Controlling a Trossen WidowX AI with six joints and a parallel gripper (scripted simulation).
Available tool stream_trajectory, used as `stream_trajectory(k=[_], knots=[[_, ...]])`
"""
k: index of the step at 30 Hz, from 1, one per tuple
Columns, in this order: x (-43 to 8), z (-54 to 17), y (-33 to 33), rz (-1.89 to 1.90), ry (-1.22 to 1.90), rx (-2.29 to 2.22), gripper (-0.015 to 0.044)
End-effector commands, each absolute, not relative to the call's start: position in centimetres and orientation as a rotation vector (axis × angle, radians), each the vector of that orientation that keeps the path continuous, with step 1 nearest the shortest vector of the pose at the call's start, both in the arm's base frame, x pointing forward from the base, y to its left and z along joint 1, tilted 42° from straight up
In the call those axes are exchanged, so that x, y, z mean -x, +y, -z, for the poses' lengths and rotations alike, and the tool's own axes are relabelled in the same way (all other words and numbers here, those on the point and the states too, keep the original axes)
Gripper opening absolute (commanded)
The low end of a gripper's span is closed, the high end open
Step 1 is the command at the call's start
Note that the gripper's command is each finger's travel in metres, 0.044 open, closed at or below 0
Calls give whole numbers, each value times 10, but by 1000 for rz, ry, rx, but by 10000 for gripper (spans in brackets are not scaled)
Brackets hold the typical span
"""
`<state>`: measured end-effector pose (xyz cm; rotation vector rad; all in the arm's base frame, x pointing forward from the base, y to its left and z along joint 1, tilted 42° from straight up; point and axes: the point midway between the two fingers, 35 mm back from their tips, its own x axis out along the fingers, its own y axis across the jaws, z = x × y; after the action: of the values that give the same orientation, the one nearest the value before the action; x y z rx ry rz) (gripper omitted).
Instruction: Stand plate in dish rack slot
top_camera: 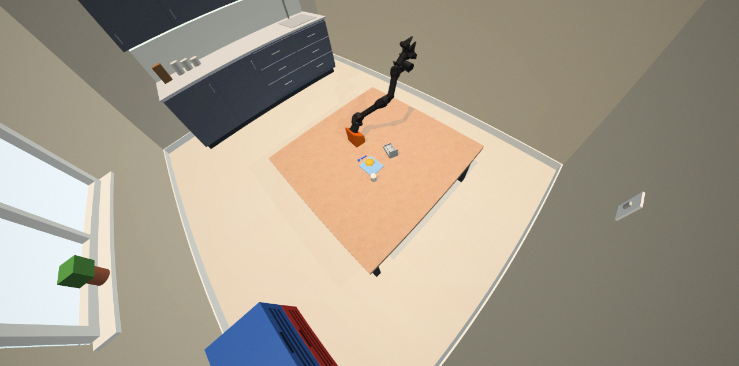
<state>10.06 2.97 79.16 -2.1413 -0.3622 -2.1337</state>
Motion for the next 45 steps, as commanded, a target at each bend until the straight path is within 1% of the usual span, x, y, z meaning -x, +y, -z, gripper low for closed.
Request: stream_trajectory(k=[1, 3, 10, 21, 32, 45], knots=[[-99, -792, 30, 2137, -363, 2135, 400], [-84, -793, 28, 2165, -365, 2088, 400], [-9, -792, 12, 2282, -361, 1832, 400], [89, -765, -44, 2358, -304, 1398, 400], [142, -728, -118, 2277, -274, 1042, 400], [169, -664, -222, 2120, -164, 673, 400]])
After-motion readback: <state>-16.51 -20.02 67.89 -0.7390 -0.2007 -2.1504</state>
